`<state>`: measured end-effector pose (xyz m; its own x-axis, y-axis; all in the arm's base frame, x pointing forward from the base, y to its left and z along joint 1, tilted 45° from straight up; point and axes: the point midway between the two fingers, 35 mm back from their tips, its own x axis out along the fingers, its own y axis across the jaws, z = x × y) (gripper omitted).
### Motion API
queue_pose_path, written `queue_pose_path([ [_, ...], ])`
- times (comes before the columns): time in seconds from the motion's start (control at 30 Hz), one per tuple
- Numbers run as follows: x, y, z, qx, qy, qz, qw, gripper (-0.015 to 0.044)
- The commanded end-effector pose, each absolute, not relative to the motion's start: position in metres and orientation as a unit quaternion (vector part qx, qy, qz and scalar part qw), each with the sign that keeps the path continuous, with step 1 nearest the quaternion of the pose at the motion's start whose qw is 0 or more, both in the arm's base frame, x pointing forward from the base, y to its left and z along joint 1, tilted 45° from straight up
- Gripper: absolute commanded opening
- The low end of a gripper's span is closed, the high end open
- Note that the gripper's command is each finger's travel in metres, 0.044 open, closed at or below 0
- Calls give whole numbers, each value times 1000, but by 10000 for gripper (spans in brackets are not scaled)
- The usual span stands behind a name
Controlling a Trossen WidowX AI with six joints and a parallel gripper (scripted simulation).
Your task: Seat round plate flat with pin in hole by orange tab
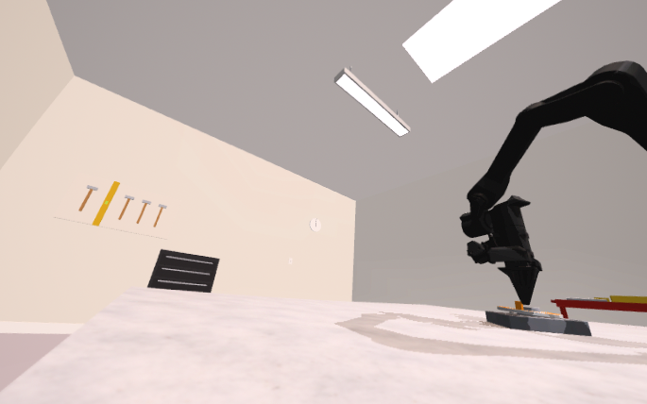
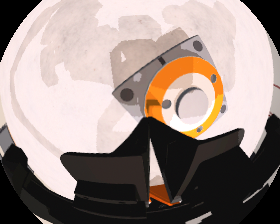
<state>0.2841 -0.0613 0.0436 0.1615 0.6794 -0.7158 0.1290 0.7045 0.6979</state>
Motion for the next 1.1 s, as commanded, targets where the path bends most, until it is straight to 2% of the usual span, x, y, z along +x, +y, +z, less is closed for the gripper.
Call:
queue_pose_path([
  [0.0,291,-61,43,331,617,201,685,0],
  [1.07,318,-77,37,331,616,201,686,0],
])
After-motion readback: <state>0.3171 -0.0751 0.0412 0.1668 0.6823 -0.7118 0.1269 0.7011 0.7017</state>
